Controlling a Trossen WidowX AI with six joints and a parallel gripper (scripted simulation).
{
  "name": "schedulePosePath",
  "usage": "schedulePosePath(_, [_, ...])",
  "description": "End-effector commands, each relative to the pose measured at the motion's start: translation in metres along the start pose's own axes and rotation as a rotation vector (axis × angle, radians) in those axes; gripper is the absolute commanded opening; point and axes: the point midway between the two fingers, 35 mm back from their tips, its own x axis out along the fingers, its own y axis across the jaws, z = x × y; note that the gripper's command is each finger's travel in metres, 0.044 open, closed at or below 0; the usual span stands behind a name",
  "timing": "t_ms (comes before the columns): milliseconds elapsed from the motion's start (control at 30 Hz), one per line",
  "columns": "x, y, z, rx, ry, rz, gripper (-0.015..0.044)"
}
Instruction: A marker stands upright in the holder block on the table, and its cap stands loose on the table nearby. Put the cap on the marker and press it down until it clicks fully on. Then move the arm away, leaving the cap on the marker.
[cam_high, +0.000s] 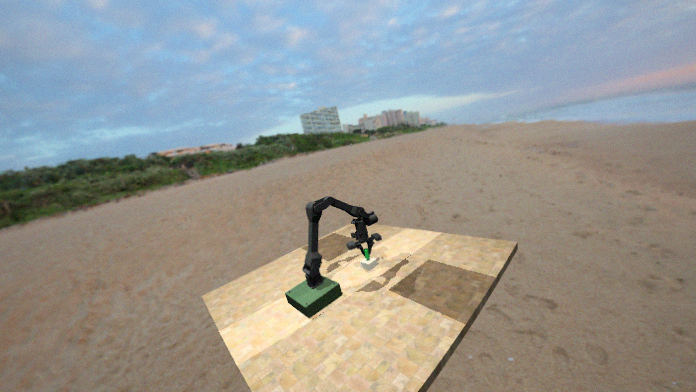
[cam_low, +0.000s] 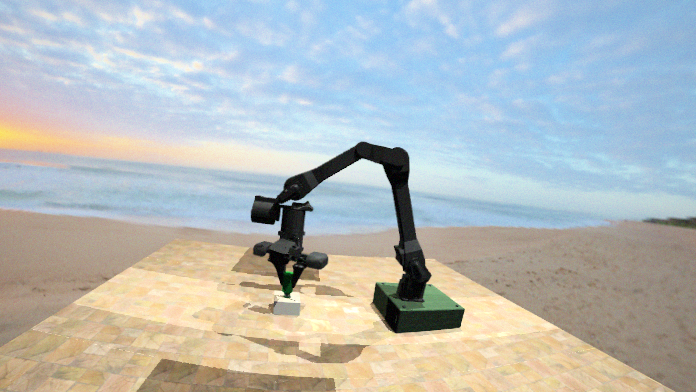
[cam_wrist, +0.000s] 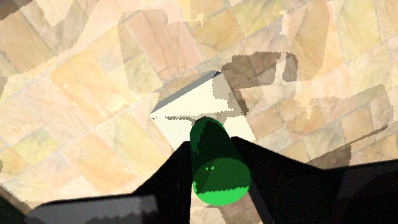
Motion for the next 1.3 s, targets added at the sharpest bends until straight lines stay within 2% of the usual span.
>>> schedulePosePath(0, [0.000,0.000,0.000,0.000,0.000,0.000,0.0131])
schedulePosePath(400, [0.000,0.000,0.000,0.000,0.000,0.000,0.0440])
schedulePosePath(533, [-0.010,-0.001,0.000,0.000,0.000,0.000,0.0440])
schedulePosePath(700, [-0.073,0.000,0.000,0.000,0.000,0.000,0.0440])
schedulePosePath(867, [-0.075,0.000,0.000,0.000,0.000,0.000,0.0440])
schedulePosePath(967, [-0.074,0.000,0.001,0.135,0.000,0.000,0.0361])
schedulePosePath(1267, [-0.066,0.001,0.003,0.985,0.001,-0.002,0.0125])
